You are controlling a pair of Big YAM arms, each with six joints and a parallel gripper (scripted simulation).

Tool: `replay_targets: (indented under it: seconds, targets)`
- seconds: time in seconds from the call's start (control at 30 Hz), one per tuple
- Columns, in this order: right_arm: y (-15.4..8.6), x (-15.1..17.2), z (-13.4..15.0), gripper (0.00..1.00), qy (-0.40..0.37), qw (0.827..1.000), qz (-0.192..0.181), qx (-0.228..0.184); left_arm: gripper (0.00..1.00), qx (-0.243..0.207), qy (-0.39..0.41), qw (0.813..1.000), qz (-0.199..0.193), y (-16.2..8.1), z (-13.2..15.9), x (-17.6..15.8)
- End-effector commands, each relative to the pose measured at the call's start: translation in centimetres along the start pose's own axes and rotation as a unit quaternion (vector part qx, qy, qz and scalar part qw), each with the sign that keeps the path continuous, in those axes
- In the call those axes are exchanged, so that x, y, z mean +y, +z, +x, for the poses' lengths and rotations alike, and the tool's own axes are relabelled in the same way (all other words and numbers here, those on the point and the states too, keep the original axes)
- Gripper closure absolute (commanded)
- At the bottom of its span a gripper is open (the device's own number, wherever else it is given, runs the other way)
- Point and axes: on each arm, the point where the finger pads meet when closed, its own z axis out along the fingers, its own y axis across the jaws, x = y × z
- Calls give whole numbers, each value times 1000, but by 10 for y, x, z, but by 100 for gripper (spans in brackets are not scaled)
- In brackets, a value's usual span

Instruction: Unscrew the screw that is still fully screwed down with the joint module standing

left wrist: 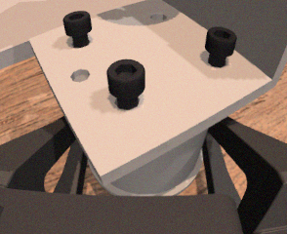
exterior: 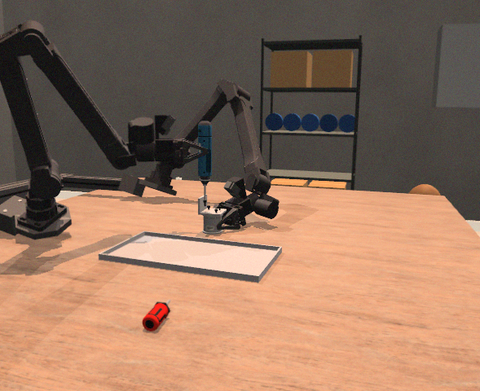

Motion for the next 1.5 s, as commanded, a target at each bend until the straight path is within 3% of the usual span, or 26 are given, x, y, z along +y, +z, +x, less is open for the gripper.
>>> replay_targets:
  seconds: [0.0, 1.0, 1.07, 1.4, 1.47]
  targets:
    - [23, -3, -54, 58, 23, 998, 13, -63, 41, -1, 9, 1000, -6, -3, -4, 8]
    - [27, 1, -48, 58, 22, 998, 10, -58, 41, -1, 9, 1000, -6, -3, -4, 8]
    - [25, -5, -60, 58, 25, 997, 17, -68, 41, -1, 9, 1000, -6, -3, -4, 8]
    - [26, -1, -63, 58, 18, 998, 10, -54, 41, -1, 9, 1000, -6, -3, -4, 8]
    - [25, -5, -70, 58, 23, 997, 16, -69, 41, -1, 9, 1000, -6, -3, -4, 8]
